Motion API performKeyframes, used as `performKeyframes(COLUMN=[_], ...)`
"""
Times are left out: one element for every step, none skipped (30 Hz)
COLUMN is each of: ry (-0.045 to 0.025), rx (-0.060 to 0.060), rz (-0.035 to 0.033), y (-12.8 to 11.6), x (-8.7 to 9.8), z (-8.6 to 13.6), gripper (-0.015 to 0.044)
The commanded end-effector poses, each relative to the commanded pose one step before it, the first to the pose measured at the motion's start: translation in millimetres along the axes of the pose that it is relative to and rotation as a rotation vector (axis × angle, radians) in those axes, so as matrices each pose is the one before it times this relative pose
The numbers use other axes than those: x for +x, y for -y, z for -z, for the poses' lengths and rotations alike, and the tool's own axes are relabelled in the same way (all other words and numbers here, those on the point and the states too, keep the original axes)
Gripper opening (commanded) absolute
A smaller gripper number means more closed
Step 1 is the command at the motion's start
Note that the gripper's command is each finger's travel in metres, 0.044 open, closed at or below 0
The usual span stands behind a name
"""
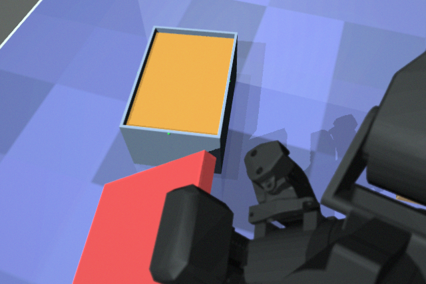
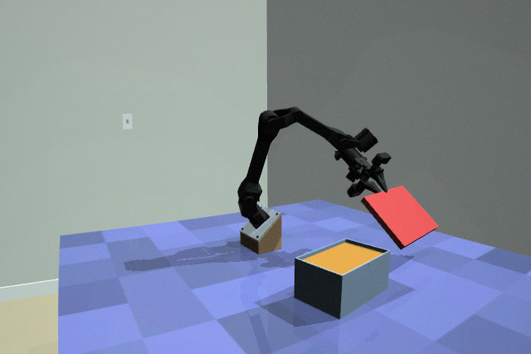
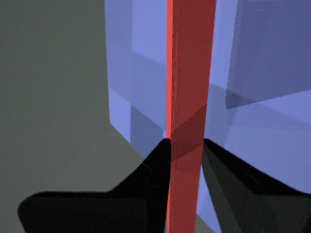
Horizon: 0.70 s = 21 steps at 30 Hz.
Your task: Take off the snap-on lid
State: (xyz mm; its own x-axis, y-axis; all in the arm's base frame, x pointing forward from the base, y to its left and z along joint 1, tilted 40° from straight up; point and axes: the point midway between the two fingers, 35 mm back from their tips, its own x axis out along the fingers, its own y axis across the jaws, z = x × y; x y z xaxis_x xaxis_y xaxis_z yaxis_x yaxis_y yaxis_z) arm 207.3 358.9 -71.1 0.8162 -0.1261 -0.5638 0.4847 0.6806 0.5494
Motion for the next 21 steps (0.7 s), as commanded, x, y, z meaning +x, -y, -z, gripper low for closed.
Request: performKeyframes(ry=[0.00636,0.00002,0.00002,0.00002,0.00002,0.00002,0.00002,0.00002,0.00002,0.00002,0.00002,0.00002,0.00002,0.00002,0.00002,0.00002,0.00002,0.00002,0.00002,0.00002,0.00002], rx=[-0.0046,0.0000,0.0000,0.0000,0.0000,0.0000,0.0000,0.0000,0.0000,0.0000,0.0000,0.0000,0.0000,0.0000,0.0000,0.0000,0.0000,0.0000,0.0000,0.0000,0.0000], rz=[-0.00409,-0.00001,-0.00001,-0.00001,-0.00001,-0.00001,-0.00001,-0.00001,-0.00001,-0.00001,-0.00001,-0.00001,-0.00001,-0.00001,-0.00001,-0.00001,-0.00001,-0.00001,-0.00001,-0.00001,-0.00001], y=[2.64,0.61,0.61,0.61,0.61,0.61,0.61,0.61,0.61,0.61,0.61,0.61,0.61,0.61,0.61,0.61,0.61,0.61,0.61,0.61,0.61], x=[1.93,0.52,0.52,0.52,0.52,0.52,0.52,0.52,0.52,0.52,0.52,0.52,0.52,0.52,0.52,0.52,0.52,0.52,0.52,0.52,0.52], z=[-1.36,0.00,0.00,0.00,0.00,-0.01,-0.01,-0.01,-0.01,-0.01,-0.01,-0.01,-0.01,-0.01,-0.01,-0.01,-0.01,-0.01,-0.01,-0.01,-0.01], gripper=[0.0000,0.0000,0.0000,0.0000,0.0000,0.0000,0.0000,0.0000,0.0000,0.0000,0.0000,0.0000,0.0000,0.0000,0.0000,0.0000,0.0000,0.0000,0.0000,0.0000,0.0000])
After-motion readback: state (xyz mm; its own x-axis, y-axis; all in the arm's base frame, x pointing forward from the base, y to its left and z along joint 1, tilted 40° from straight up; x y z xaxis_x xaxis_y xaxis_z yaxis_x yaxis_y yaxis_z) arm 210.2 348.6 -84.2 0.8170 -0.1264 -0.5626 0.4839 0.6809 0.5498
